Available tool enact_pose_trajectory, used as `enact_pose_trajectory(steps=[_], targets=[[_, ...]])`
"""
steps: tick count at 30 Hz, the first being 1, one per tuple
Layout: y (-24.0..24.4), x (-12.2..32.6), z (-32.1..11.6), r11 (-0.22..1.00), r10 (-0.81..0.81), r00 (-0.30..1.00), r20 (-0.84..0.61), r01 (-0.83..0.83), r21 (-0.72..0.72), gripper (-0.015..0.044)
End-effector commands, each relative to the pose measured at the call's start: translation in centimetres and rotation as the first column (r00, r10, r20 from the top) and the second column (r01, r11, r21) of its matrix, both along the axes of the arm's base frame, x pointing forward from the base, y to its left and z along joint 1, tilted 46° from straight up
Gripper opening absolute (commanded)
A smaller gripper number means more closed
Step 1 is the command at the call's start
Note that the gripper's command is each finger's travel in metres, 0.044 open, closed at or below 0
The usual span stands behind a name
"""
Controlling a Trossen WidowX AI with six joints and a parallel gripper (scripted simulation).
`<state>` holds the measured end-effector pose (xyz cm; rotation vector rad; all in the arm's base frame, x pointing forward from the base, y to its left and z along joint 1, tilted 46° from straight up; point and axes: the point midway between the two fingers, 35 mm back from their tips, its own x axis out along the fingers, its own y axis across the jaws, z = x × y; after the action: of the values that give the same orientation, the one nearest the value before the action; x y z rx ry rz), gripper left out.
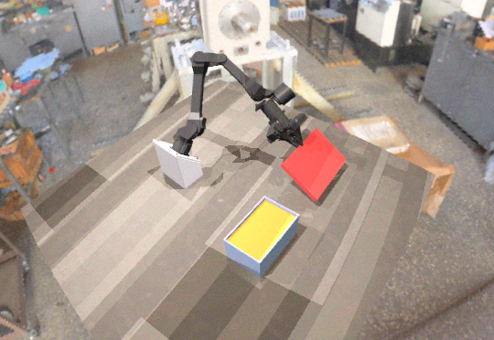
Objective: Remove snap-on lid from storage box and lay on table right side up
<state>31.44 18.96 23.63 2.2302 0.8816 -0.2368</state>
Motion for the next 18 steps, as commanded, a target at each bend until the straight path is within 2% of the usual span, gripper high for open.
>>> enact_pose_trajectory(steps=[1, 18], targets=[[0.06, 0.16, -0.21, 1.0, -0.014, 1.0, 0.003, 0.014, 0.001, 0.0], [1.05, 0.14, -1.14, 1.0, -0.014, 1.0, 0.003, 0.014, 0.002, 0.0]])
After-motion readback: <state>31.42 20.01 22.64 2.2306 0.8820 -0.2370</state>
